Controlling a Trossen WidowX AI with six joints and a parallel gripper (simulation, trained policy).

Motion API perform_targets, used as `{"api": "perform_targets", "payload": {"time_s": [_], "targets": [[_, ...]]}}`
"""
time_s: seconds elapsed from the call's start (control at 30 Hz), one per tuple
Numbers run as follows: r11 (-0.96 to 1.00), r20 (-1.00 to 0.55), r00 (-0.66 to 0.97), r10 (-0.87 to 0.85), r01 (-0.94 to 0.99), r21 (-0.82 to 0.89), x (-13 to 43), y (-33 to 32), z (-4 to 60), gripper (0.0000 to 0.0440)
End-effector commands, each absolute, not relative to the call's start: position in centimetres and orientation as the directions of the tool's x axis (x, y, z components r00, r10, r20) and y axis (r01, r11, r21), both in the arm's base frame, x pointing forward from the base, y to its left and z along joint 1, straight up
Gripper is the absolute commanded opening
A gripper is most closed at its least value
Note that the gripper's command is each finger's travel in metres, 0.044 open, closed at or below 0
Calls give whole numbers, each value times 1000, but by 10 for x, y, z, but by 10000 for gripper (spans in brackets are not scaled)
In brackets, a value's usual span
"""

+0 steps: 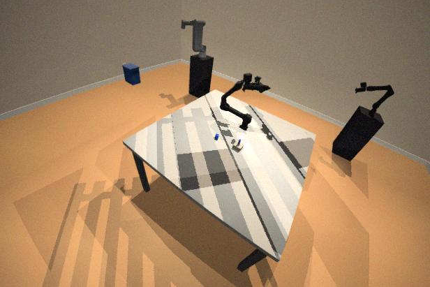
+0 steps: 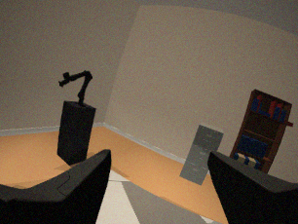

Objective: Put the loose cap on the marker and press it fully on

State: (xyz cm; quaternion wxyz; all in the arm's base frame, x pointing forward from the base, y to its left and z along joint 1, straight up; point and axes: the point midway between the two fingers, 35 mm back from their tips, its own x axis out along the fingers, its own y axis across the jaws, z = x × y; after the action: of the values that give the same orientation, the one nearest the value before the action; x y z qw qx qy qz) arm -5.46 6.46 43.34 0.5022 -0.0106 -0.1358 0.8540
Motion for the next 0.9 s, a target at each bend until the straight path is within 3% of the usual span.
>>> {"api": "perform_targets", "payload": {"time_s": [0.0,0.87], "targets": [[-457,65,-482,874,-859,-230,-56,70,425,315],[-403,-214,-366,905,-901,-163,-52,101,382,318]]}}
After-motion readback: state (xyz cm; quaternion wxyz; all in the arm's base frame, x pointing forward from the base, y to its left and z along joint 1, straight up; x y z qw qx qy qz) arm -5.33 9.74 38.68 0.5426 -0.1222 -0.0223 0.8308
